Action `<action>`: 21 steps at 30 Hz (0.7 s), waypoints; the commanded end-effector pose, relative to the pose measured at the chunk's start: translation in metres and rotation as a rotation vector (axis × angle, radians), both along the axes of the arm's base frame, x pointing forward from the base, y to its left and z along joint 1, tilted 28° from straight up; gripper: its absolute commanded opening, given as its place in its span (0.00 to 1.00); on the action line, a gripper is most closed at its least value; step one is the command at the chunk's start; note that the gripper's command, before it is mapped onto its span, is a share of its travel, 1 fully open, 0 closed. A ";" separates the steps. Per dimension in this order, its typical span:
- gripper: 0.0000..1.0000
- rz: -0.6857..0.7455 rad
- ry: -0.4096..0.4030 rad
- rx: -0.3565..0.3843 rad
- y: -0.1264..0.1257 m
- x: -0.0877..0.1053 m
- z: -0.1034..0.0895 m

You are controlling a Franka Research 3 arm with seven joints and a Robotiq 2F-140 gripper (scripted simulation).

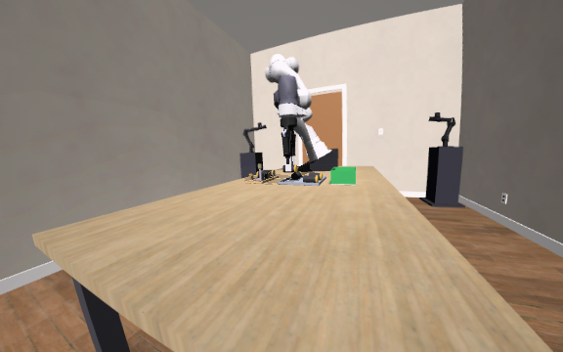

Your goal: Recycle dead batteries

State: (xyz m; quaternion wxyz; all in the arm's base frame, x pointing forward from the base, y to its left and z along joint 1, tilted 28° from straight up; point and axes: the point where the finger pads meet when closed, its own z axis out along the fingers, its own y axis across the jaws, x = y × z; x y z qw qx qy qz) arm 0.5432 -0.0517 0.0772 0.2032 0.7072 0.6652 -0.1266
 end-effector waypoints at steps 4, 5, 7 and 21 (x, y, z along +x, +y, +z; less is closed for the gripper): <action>0.16 0.002 -0.002 0.001 0.001 0.000 0.001; 0.16 0.002 -0.002 0.001 0.001 0.000 0.001; 0.16 0.002 -0.002 0.001 0.001 0.000 0.001; 0.16 0.002 -0.002 0.001 -0.002 0.001 -0.006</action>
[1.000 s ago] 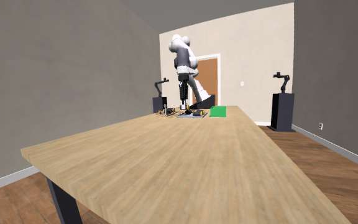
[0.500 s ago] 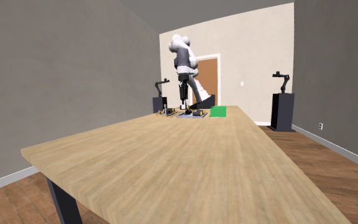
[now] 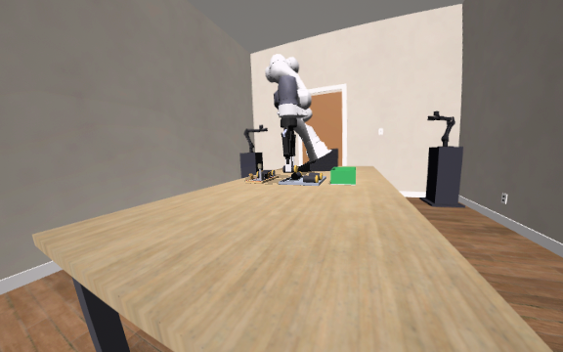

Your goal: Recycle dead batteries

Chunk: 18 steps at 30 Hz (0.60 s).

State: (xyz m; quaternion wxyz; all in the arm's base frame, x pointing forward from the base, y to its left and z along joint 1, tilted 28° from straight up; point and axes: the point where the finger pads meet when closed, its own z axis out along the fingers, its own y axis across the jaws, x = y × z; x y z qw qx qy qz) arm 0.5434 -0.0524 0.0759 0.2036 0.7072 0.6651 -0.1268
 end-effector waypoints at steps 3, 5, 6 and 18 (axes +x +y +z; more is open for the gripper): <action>0.16 0.002 -0.002 0.001 -0.003 0.001 -0.008; 0.16 0.002 -0.002 0.001 -0.007 0.002 -0.016; 0.16 0.002 -0.002 0.001 -0.010 0.002 -0.020; 0.16 0.002 -0.002 0.001 -0.019 0.004 -0.038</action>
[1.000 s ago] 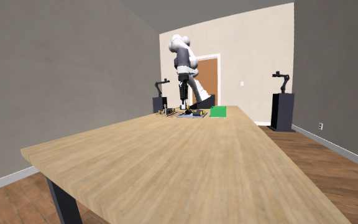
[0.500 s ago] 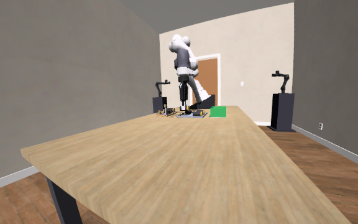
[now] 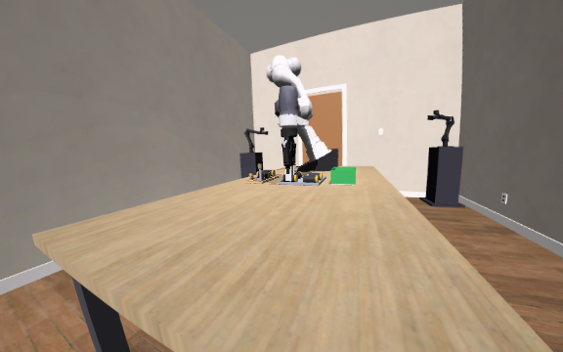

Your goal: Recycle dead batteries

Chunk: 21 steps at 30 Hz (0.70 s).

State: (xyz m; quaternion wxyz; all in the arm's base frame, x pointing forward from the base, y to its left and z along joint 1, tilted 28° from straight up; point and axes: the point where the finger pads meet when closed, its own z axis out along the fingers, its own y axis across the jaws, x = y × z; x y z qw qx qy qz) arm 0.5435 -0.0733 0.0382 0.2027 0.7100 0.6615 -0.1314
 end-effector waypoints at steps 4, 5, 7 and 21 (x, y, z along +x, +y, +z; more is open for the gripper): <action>0.16 0.013 -0.007 0.006 0.002 0.004 0.000; 0.16 0.013 -0.007 0.006 0.002 0.004 0.000; 0.16 0.013 -0.007 0.006 0.002 0.004 0.000; 0.29 0.013 -0.007 0.006 0.002 0.004 0.000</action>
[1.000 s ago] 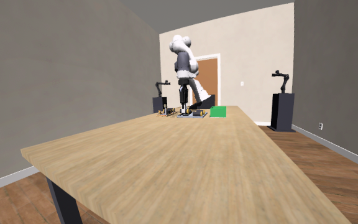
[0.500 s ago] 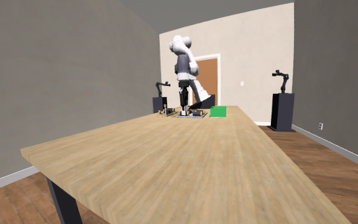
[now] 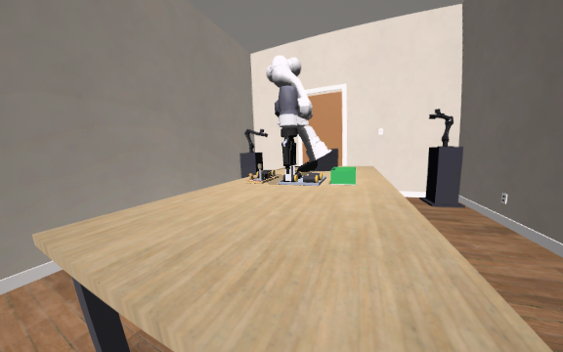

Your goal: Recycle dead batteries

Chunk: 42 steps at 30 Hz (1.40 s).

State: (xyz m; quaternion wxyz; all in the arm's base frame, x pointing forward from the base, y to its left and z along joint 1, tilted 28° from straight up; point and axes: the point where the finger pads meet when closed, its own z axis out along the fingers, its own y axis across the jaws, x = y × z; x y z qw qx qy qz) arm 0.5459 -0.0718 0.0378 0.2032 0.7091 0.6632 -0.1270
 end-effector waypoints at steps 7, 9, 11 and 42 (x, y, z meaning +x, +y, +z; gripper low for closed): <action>0.29 0.007 -0.001 0.001 0.001 0.002 0.000; 0.29 0.007 -0.001 0.001 0.001 0.002 0.001; 0.29 0.007 -0.001 0.001 0.002 0.001 0.004; 0.29 0.007 -0.001 0.001 0.039 -0.006 0.075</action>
